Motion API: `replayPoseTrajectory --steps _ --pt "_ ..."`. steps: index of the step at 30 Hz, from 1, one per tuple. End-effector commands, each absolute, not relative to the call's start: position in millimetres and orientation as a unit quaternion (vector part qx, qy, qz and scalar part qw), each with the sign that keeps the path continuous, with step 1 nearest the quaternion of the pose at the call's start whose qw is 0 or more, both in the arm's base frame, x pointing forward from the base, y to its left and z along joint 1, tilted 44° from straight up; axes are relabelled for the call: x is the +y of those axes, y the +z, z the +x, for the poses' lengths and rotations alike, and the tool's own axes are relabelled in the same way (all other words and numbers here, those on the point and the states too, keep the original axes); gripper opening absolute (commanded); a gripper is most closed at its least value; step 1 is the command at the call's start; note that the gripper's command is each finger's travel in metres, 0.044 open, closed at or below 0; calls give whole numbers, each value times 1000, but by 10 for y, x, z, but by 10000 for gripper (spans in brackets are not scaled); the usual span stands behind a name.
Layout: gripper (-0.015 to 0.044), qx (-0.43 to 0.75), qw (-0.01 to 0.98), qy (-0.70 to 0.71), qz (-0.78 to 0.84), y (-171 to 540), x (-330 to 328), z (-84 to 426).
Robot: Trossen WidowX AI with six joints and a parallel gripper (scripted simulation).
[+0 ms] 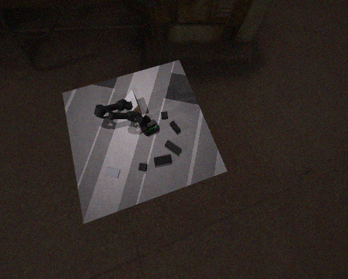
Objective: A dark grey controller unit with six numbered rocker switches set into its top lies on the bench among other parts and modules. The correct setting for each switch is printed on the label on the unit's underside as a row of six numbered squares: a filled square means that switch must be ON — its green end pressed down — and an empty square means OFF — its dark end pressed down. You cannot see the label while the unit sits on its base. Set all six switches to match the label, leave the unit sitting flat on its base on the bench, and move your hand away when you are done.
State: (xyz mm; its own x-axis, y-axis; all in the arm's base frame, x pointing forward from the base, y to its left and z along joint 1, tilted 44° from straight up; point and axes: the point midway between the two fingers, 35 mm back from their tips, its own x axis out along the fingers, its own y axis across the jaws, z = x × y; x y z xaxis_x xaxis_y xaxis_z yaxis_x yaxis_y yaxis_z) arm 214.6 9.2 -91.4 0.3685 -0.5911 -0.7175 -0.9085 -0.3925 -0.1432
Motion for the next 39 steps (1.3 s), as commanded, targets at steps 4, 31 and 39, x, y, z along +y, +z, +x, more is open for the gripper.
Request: replayPoseTrajectory --steps 4,31,39 --pt "0 479 270 291 -783 -916 88 2175" --pt "0 479 270 291 -783 -922 109 2278" --pt "0 479 270 291 -783 -929 131 2358"
